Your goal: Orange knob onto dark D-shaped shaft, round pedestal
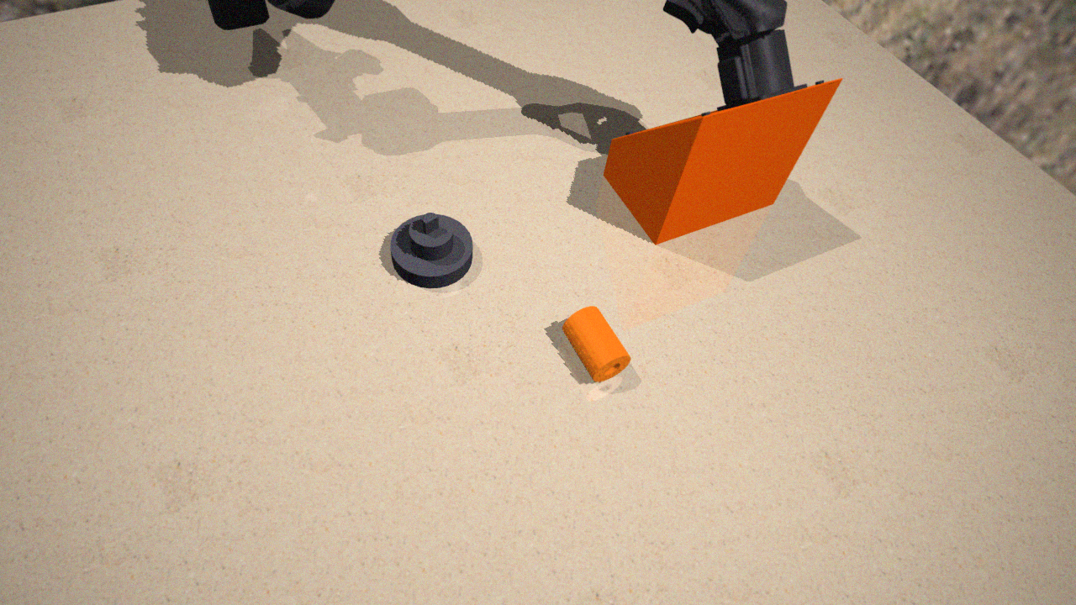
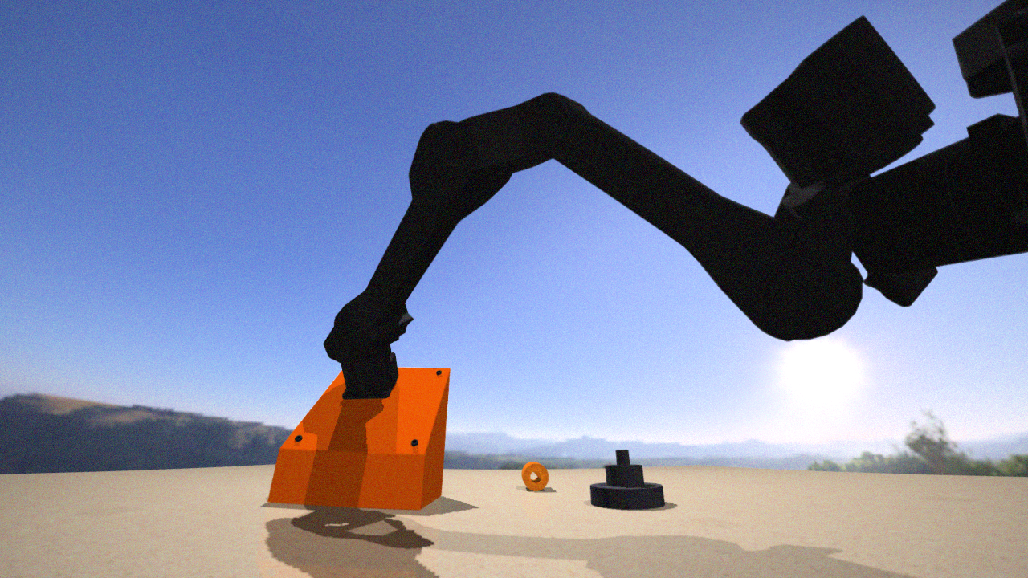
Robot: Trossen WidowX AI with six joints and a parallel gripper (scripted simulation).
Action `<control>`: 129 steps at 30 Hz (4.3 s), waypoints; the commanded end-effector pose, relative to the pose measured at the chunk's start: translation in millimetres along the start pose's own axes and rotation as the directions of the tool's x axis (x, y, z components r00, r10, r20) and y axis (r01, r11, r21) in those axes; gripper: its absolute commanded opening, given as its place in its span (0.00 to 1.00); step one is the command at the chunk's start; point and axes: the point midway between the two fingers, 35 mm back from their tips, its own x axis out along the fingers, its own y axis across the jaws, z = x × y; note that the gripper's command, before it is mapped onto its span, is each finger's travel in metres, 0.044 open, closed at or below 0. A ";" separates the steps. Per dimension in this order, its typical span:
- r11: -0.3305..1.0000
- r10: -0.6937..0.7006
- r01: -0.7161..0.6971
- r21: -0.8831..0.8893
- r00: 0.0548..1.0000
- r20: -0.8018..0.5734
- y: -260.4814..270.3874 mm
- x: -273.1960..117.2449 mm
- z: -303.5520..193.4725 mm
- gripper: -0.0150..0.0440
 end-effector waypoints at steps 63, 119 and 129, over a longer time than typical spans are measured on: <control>0.950 -0.309 0.059 -0.306 0.303 -0.901 -150.6 -709.5 142.7 1.00; 0.034 -0.900 -0.074 0.997 0.431 0.063 -105.2 -670.2 136.0 1.00; 0.032 -0.898 -0.075 0.997 0.435 0.062 -200.8 -643.9 139.5 1.00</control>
